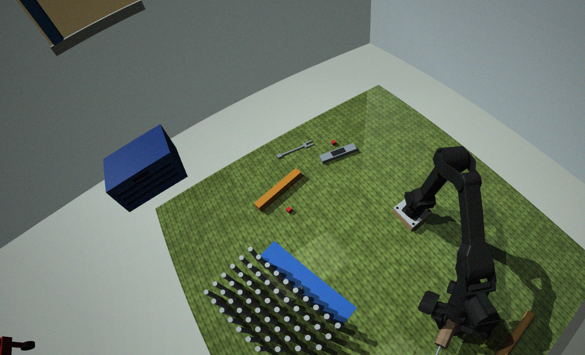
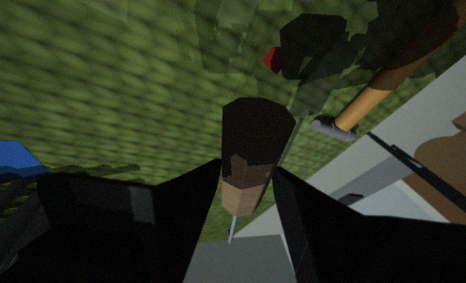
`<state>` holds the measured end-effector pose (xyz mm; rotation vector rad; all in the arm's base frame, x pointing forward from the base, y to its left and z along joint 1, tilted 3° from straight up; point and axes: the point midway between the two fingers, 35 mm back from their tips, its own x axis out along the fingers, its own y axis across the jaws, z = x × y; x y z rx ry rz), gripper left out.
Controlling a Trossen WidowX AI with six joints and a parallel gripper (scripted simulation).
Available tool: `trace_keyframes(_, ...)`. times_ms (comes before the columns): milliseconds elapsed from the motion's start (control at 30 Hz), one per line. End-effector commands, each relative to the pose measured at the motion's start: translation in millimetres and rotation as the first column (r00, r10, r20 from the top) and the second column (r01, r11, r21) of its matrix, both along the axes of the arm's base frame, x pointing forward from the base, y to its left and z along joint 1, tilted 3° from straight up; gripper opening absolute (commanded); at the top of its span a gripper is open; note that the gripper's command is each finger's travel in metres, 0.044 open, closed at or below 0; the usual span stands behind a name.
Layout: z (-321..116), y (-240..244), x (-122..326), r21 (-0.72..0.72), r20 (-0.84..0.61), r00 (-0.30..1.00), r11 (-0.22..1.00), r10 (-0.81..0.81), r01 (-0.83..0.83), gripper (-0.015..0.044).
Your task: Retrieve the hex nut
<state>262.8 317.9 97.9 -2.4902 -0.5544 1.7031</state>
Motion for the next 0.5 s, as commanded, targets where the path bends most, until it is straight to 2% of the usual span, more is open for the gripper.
trace_keyframes(0,-4,0,1,-0.002,0.008,1.0,1.0,0.001,-0.001,0.0)
trace_keyframes(467,-16,0,1,-0.002,0.008,1.0,1.0,0.001,-0.001,0.0)
